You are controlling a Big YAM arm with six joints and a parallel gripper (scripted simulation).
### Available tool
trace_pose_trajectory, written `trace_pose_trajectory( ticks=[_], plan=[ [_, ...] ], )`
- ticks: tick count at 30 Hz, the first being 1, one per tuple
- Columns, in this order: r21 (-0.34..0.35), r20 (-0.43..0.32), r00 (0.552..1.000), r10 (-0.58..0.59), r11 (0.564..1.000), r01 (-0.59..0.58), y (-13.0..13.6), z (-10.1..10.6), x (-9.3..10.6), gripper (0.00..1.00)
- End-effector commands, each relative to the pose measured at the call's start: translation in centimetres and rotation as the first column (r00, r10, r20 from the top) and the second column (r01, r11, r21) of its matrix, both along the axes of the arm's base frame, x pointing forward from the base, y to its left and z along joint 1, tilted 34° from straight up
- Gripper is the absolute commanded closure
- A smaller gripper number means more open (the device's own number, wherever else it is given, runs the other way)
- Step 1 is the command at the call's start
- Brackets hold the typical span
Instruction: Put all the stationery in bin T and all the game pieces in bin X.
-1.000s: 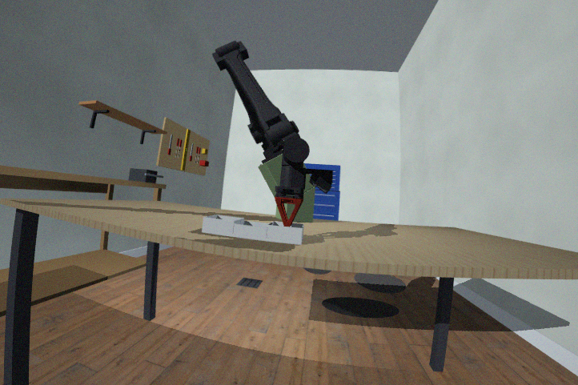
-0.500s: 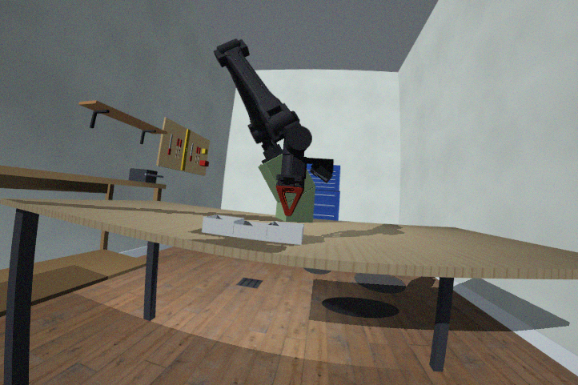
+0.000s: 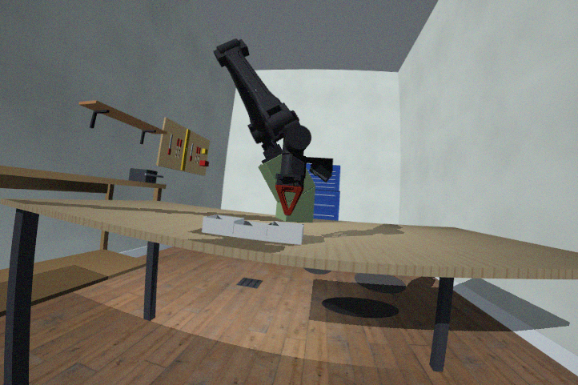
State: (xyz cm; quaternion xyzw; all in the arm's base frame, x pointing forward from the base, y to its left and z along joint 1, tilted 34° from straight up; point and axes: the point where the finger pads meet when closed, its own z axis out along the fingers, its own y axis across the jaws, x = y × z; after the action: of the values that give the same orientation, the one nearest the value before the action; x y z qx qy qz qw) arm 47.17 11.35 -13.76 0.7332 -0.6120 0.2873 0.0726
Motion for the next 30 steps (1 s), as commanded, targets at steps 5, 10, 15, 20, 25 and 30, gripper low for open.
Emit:
trace_pose_trajectory(
  ticks=[5, 10, 15, 20, 25, 30],
  plan=[
    [0.004, 0.004, 1.0, -0.005, 1.0, 0.005, -0.1, -0.4, 0.3, 0.72],
    [0.01, 0.018, 1.0, 0.006, 1.0, -0.007, 0.6, 0.5, 0.6, 0.72],
    [0.01, 0.018, 1.0, 0.006, 1.0, -0.007, 0.6, 0.5, 0.6, 0.72],
    [-0.049, -0.068, 0.985, 0.16, 0.985, -0.163, -3.0, 2.1, -0.8, 0.47],
    [-0.074, -0.116, 0.966, 0.23, 0.968, -0.239, -6.5, 3.5, -2.8, 0.47],
    [-0.076, -0.117, 0.966, 0.229, 0.968, -0.239, -8.5, 4.3, -4.0, 0.47]
  ],
)
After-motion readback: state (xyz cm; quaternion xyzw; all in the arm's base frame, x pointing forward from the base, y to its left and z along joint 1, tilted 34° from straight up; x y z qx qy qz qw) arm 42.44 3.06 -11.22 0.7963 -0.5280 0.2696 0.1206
